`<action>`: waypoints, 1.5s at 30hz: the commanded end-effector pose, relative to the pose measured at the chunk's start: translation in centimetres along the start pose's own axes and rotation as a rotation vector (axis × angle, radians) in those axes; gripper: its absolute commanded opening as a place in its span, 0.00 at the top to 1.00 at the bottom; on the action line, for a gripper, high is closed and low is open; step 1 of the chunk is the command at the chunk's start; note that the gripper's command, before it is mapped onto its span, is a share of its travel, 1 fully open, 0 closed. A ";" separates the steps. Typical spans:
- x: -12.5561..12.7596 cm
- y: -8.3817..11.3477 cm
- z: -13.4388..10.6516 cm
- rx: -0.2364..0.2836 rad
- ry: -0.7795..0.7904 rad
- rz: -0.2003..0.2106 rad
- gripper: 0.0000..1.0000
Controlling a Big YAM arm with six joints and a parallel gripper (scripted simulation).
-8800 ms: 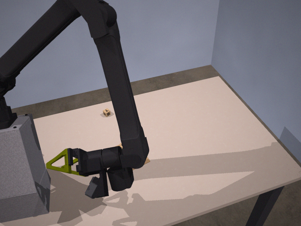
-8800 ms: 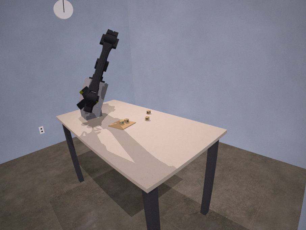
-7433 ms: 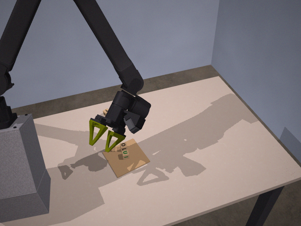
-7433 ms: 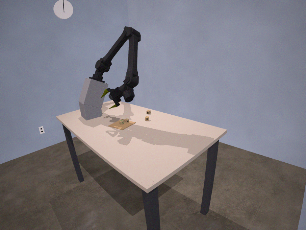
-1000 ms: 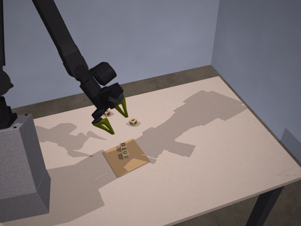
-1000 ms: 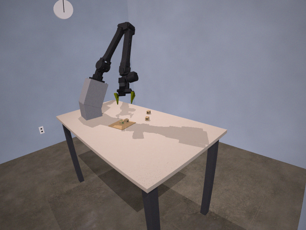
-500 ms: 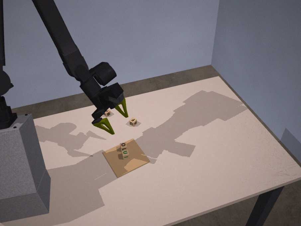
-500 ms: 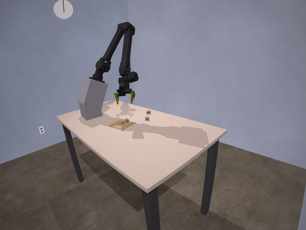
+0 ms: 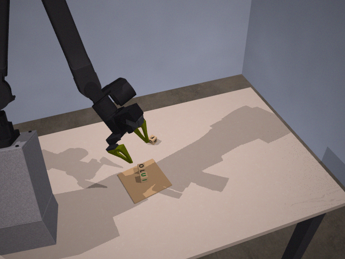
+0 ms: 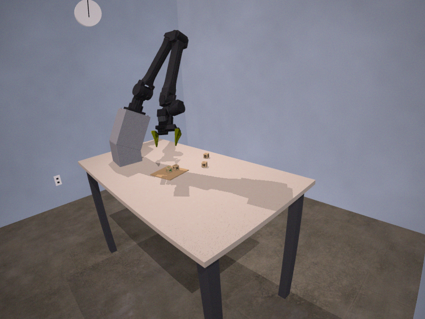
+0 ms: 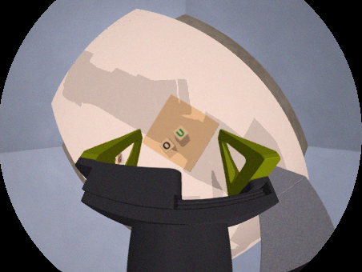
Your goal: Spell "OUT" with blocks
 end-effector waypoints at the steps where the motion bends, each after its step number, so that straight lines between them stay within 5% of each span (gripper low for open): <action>1: -0.3 -0.3 0.4 -0.014 0.025 0.009 0.00; 3: 1.0 0.5 0.6 -0.031 0.044 0.042 0.00; 9: 0.3 -0.1 -0.1 -0.003 0.048 0.010 0.00; 45: 0.3 -0.1 -0.1 -0.003 0.043 0.010 0.00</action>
Point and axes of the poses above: the point where the finger pads meet when closed, its own y axis back along the fingers, its own x axis across the jaws, z = x × y, the point moved 9 cm from there along y, back along the fingers, and after that the axes turned 14 degrees about y, right-handed, at the moved point
